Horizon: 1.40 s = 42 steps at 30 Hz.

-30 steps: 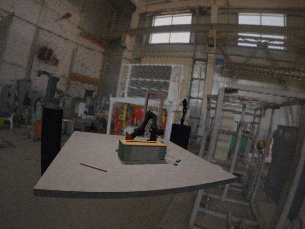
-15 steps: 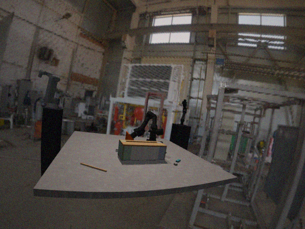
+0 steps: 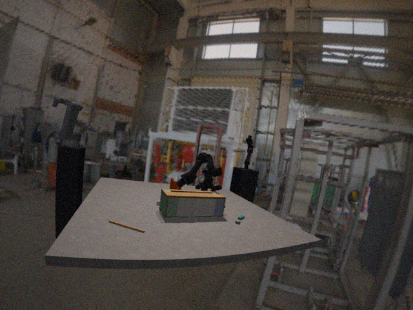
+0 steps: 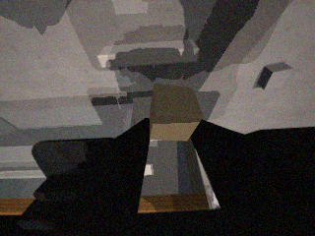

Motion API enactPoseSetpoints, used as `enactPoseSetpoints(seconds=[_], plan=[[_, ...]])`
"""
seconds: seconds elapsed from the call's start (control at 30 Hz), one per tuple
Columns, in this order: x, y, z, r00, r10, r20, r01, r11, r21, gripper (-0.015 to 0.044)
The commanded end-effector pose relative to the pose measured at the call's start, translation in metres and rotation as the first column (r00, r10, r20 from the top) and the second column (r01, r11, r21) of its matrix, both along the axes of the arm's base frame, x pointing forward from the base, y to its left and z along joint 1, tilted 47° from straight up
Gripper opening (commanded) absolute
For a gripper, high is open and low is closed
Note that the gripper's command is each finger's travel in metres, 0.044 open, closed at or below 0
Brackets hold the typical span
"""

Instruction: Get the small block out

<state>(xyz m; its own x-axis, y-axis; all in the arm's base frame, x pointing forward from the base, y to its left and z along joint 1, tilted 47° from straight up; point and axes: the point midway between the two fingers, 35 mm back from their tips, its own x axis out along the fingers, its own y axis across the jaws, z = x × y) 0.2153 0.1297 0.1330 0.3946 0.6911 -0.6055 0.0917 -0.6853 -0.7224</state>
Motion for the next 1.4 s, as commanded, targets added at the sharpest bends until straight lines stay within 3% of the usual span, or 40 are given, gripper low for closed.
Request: enactPoseSetpoints(seconds=[0.0, 0.13, 0.6, 1.0, 1.37], plan=[[-0.001, -0.005, 0.011, 1.000, 0.011, 0.020, -0.011, 1.000, 0.006, 0.0000], [-0.001, -0.005, 0.011, 1.000, -0.005, -0.001, 0.005, 1.000, 0.016, 0.0000], [-0.001, -0.017, 0.007, 0.849, -0.280, -0.448, 0.375, 0.916, 0.140, 0.0000], [0.000, -0.026, 0.006, 0.512, -0.379, -0.771, 0.675, 0.732, 0.089, 0.0000], [-0.001, -0.035, 0.005, 0.109, -0.326, -0.939, 0.856, 0.510, -0.078, 0.0000]])
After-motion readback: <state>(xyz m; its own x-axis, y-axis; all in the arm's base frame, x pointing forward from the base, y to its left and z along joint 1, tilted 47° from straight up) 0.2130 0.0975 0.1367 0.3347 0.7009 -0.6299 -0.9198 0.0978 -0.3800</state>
